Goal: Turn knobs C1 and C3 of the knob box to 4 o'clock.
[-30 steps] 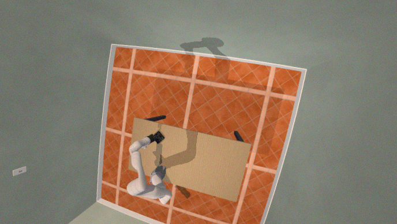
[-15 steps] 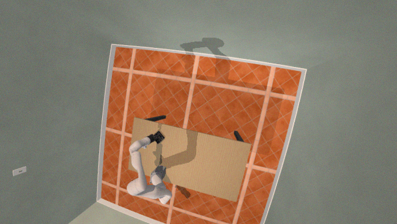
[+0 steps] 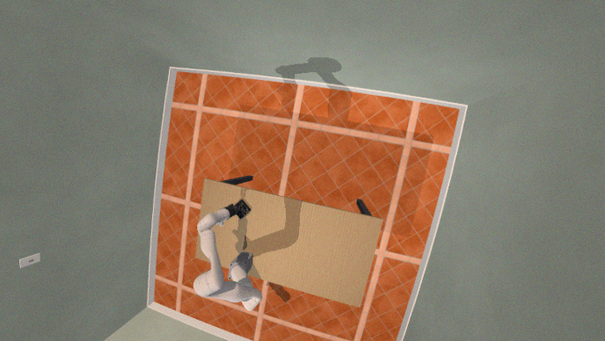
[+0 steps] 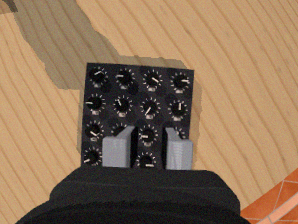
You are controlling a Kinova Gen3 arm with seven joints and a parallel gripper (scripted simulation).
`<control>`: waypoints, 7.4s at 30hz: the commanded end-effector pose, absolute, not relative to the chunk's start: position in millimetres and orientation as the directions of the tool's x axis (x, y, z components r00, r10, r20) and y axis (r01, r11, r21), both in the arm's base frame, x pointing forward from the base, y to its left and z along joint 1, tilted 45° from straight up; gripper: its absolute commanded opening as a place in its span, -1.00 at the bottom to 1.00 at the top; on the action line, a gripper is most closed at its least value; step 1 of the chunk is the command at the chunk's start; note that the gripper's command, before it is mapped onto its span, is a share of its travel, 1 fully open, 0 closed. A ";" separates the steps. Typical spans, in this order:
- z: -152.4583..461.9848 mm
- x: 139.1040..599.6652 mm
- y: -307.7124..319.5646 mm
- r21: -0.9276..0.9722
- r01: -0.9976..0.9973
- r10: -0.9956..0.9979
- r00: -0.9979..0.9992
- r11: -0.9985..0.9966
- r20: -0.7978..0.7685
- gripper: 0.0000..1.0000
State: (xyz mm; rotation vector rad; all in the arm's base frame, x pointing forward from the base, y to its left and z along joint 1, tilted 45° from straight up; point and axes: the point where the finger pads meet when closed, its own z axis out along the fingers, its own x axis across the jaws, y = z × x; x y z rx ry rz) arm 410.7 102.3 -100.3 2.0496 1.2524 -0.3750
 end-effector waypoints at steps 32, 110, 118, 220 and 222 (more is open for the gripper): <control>-125.0 416.0 75.1 0.408 0.868 0.664 0.485 -0.284 -0.569 -0.07; -126.5 416.2 73.7 0.408 0.868 0.664 0.485 -0.284 -0.569 -0.07; -126.1 416.2 73.3 0.408 0.868 0.664 0.485 -0.284 -0.569 -0.07; -123.5 417.7 70.8 0.408 0.868 0.664 0.485 -0.284 -0.569 -0.07; -123.5 417.7 70.8 0.408 0.868 0.664 0.485 -0.284 -0.569 -0.07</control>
